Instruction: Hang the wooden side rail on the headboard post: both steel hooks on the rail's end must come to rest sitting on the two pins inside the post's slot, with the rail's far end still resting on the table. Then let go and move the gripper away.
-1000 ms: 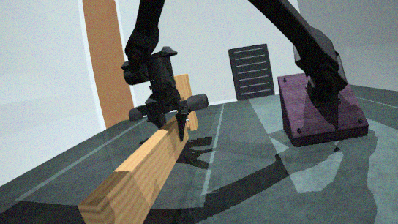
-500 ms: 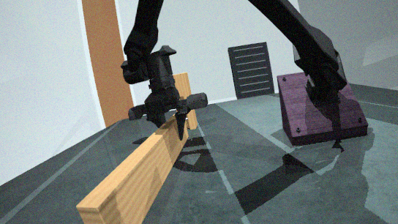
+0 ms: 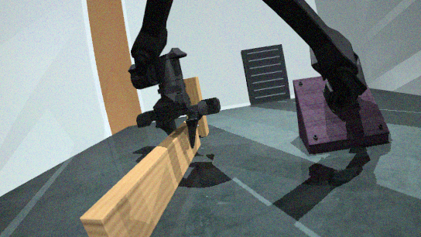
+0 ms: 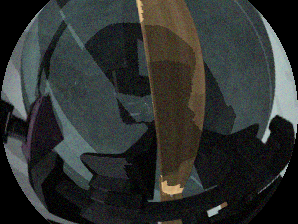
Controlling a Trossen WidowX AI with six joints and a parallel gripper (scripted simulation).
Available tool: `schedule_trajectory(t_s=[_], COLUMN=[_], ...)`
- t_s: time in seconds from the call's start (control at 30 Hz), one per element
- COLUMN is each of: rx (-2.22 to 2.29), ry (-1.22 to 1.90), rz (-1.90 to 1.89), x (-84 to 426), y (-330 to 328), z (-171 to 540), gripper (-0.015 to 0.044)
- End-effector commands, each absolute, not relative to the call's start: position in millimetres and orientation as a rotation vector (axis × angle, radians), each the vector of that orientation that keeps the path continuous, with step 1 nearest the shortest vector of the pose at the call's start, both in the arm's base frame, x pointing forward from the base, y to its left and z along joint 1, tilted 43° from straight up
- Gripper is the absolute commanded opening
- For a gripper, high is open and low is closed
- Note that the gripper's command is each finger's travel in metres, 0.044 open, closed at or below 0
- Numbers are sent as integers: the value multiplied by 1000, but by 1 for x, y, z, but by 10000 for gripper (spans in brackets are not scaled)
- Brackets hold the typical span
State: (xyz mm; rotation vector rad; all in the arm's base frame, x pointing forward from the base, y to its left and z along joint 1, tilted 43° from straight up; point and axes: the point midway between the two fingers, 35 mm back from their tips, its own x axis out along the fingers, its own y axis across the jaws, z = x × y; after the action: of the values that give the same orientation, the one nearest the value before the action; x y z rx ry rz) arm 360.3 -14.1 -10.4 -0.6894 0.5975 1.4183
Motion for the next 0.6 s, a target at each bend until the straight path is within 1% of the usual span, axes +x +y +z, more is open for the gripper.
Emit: schedule_trajectory(t_s=[0.0,0.57], rx=[-690,-690], ry=[595,595], rz=[1403,1403], x=[362,362], y=[-19,-21], z=[-6,-4], gripper=[0,0])
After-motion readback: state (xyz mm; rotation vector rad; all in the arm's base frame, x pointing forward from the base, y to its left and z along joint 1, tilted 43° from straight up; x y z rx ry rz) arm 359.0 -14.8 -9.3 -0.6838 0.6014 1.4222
